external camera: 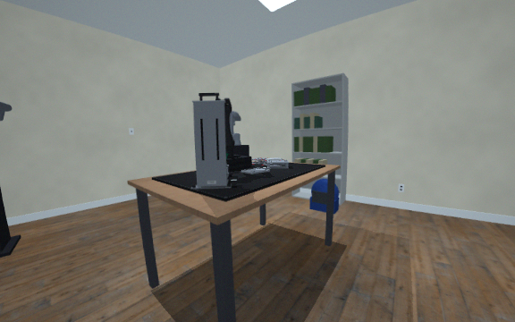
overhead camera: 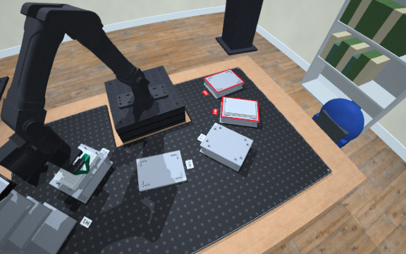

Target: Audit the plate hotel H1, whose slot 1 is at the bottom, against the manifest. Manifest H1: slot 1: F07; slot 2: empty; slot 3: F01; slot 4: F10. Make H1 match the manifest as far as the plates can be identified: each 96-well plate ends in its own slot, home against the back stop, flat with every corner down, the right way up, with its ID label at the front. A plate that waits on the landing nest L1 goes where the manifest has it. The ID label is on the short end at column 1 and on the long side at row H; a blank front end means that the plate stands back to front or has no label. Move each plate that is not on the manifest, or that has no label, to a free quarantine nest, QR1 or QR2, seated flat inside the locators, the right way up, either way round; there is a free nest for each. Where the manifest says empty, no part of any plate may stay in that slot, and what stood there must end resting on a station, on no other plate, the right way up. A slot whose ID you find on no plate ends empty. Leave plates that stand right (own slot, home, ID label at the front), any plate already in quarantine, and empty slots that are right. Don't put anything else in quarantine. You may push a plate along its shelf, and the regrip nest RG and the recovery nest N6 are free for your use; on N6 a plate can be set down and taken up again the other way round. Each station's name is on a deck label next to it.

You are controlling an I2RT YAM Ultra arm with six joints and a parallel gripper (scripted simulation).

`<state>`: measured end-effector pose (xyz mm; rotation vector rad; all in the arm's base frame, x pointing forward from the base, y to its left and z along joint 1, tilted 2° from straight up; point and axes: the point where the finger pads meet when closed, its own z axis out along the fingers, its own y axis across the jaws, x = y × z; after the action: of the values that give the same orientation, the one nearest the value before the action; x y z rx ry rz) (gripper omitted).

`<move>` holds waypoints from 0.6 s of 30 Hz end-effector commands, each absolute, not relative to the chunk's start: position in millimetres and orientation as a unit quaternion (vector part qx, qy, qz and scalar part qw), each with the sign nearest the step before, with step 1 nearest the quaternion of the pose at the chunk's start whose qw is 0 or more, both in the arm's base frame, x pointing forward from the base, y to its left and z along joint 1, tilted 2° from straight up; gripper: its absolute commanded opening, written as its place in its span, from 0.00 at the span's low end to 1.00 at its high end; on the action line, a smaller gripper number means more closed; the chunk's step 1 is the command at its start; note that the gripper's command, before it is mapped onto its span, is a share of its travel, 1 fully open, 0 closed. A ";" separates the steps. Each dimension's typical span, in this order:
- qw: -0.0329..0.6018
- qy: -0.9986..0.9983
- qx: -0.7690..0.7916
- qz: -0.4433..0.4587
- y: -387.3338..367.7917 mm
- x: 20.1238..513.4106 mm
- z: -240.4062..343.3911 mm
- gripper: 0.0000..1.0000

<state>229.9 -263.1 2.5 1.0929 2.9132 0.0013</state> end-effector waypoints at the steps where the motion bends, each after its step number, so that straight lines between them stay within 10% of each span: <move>1: 0.027 0.936 0.352 -0.005 -266.7 233.0 14.3 0.86; 18: 0.027 0.936 0.352 -0.005 -266.5 232.3 29.3 0.86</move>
<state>229.3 -262.9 18.4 1.0943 2.9129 0.0016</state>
